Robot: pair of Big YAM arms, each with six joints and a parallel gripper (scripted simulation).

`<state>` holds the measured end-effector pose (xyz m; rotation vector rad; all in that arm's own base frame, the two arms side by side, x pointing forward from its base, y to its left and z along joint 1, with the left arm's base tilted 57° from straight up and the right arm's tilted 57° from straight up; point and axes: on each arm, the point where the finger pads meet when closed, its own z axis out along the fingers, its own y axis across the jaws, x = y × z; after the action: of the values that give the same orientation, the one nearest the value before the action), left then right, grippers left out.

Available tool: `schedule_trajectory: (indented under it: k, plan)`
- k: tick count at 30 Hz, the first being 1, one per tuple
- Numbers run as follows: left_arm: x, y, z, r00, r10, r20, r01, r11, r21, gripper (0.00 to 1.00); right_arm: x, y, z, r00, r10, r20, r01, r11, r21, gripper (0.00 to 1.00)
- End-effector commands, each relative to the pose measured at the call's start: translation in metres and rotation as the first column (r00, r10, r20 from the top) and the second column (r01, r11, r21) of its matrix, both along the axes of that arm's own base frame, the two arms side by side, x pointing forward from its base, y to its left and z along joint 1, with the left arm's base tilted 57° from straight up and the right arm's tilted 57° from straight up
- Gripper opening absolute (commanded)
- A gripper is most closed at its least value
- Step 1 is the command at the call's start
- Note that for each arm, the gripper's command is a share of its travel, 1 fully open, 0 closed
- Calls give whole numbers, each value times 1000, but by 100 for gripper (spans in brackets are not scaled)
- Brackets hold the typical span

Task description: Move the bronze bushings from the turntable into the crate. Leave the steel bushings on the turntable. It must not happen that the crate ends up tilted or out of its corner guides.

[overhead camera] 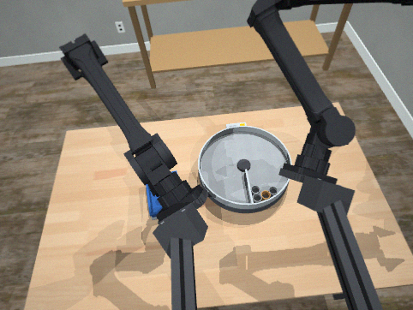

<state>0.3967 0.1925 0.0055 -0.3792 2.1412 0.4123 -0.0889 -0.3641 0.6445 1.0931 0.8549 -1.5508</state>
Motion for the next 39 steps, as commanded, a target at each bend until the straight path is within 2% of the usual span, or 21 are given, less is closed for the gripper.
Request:
schedule_trajectory:
  k: [1, 33, 34, 39]
  plan:
    - [-5, -5, 1, 1000, 0, 0, 0, 1000, -4, 16, -3, 16, 30, 1000, -18, -15, 17, 999, -51, 100]
    - [-5, -5, 1, 1000, 0, 0, 0, 1000, -4, 16, -3, 16, 30, 1000, -18, -15, 17, 999, -51, 100]
    - [-5, -5, 1, 1000, 0, 0, 0, 1000, -4, 13, -3, 16, 30, 1000, -18, -15, 17, 999, -51, 100]
    - [-6, -10, -5, 1000, -2, -4, 2, 1000, -13, 13, -3, 16, 30, 1000, -18, -15, 17, 999, -51, 100]
